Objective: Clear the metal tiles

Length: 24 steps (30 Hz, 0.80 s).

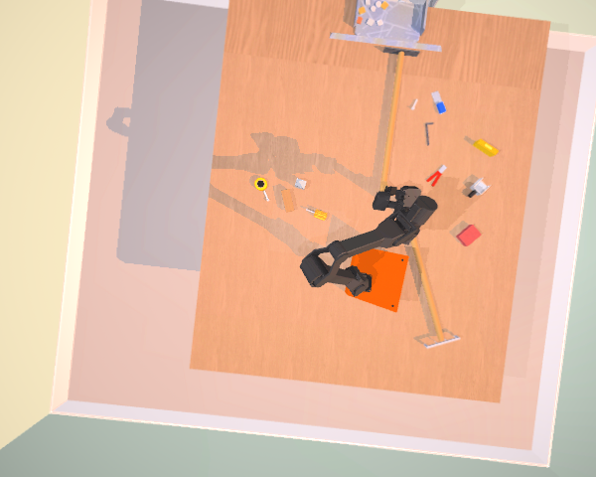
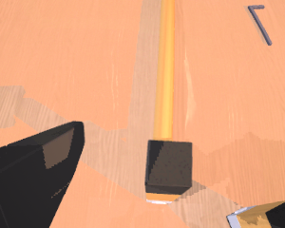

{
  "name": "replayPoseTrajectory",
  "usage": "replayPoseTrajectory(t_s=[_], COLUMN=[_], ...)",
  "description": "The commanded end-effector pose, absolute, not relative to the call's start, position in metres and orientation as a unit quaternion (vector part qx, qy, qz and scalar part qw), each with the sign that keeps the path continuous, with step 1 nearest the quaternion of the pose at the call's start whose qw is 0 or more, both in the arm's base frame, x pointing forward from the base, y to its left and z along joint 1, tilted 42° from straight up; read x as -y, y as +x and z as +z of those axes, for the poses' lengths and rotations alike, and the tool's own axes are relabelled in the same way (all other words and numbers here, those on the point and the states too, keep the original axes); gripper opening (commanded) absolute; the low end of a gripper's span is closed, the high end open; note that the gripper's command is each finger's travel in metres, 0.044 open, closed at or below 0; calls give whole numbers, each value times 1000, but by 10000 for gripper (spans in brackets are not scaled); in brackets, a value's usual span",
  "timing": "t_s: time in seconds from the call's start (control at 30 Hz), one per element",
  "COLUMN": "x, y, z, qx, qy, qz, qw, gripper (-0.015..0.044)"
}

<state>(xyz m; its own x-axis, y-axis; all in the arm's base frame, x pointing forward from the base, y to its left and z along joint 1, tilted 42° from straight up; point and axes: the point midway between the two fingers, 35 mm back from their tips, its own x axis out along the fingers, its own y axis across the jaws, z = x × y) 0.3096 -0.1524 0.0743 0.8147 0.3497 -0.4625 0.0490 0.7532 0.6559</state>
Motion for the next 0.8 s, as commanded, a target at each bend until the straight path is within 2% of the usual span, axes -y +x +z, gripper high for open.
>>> replayPoseTrajectory(t_s=[0.0,0.3,0.77], x=[131,120,143], y=[307,305,292], z=[55,46,70], qx=[-333,-356,-365], qy=[332,323,328], qz=[100,111,118], qw=[877,870,863], gripper=[440,440,440])
